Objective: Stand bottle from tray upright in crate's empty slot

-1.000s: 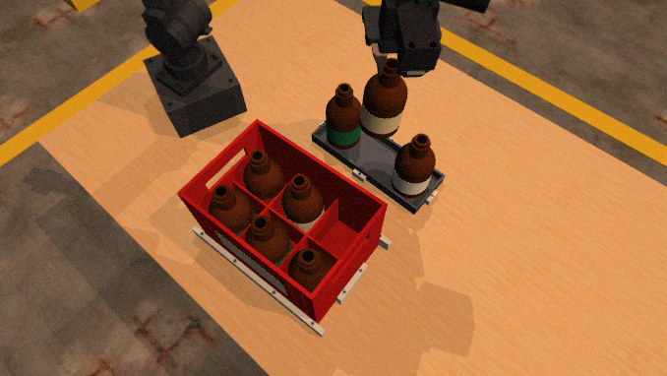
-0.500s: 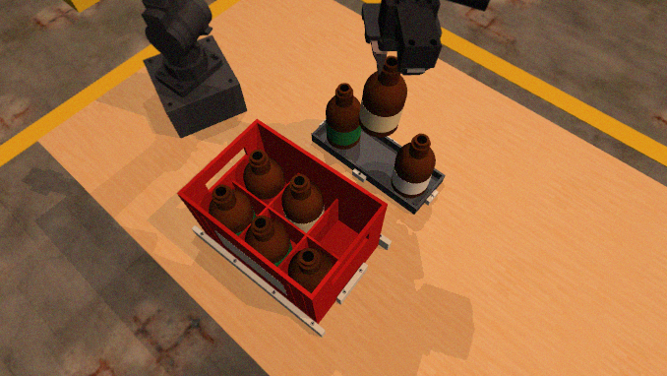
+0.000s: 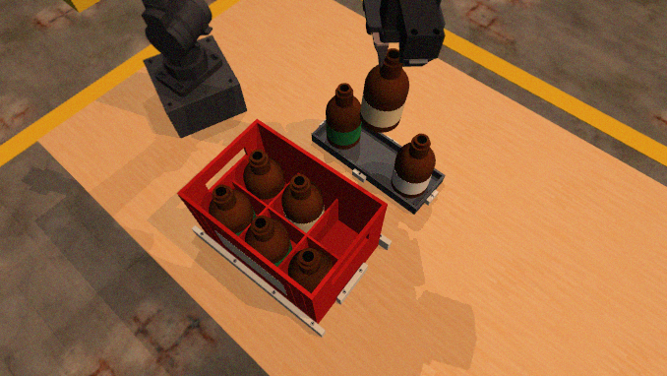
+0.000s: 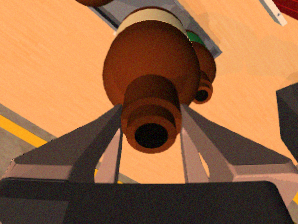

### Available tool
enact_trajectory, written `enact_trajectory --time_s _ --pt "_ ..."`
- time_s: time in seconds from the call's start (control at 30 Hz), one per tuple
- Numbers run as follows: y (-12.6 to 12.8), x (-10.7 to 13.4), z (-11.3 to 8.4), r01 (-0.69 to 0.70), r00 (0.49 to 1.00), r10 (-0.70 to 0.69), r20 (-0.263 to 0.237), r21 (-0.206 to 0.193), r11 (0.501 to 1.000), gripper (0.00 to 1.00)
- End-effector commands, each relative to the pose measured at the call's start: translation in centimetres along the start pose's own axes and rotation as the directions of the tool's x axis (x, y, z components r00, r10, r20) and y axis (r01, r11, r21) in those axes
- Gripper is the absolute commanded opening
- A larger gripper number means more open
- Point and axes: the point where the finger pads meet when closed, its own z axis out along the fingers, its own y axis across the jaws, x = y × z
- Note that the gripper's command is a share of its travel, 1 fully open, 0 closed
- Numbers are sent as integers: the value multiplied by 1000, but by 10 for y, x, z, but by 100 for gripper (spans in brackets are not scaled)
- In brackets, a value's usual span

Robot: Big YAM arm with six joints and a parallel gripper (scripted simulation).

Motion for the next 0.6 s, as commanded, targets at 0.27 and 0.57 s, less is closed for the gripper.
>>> enact_trajectory --time_s 0.27,0.57 --pt "22 -1 -67 2 999 4 52 -113 994 0" --pt "21 -1 -74 2 999 4 52 -113 994 0"
